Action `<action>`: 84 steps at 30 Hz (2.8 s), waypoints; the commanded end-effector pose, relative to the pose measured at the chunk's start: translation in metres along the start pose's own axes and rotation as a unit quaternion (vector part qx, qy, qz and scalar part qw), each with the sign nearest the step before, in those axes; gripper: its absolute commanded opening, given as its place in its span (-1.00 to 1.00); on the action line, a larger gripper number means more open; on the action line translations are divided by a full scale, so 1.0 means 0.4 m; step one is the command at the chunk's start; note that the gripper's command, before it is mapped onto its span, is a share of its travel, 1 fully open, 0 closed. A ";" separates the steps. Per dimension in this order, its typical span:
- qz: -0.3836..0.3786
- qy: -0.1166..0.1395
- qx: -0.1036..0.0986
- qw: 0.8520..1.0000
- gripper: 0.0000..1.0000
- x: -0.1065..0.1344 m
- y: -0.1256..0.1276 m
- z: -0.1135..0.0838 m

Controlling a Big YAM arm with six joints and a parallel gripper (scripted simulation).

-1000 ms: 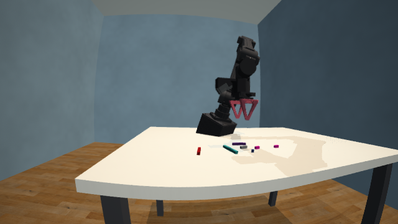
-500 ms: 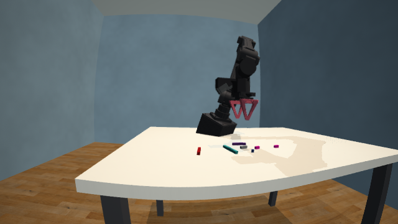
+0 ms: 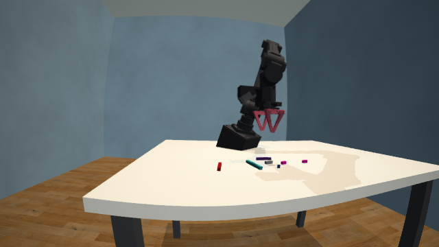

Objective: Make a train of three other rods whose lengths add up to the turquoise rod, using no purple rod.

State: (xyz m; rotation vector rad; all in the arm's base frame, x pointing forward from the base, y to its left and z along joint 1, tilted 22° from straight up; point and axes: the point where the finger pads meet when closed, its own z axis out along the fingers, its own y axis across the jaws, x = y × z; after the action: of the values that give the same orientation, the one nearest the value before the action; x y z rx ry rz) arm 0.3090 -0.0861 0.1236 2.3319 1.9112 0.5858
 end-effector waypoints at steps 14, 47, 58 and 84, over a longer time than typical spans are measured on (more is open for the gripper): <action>0.003 -0.002 -0.009 1.000 1.00 0.001 0.001 -0.003; 0.003 -0.002 -0.009 1.000 1.00 0.001 0.001 -0.003; 0.003 -0.002 -0.009 1.000 1.00 0.001 0.001 -0.003; -0.187 0.001 0.000 0.982 1.00 0.004 0.014 0.027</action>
State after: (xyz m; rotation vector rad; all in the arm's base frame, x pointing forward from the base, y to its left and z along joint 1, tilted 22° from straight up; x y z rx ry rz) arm 0.3141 -0.0855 0.1188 2.0093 2.1853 0.5572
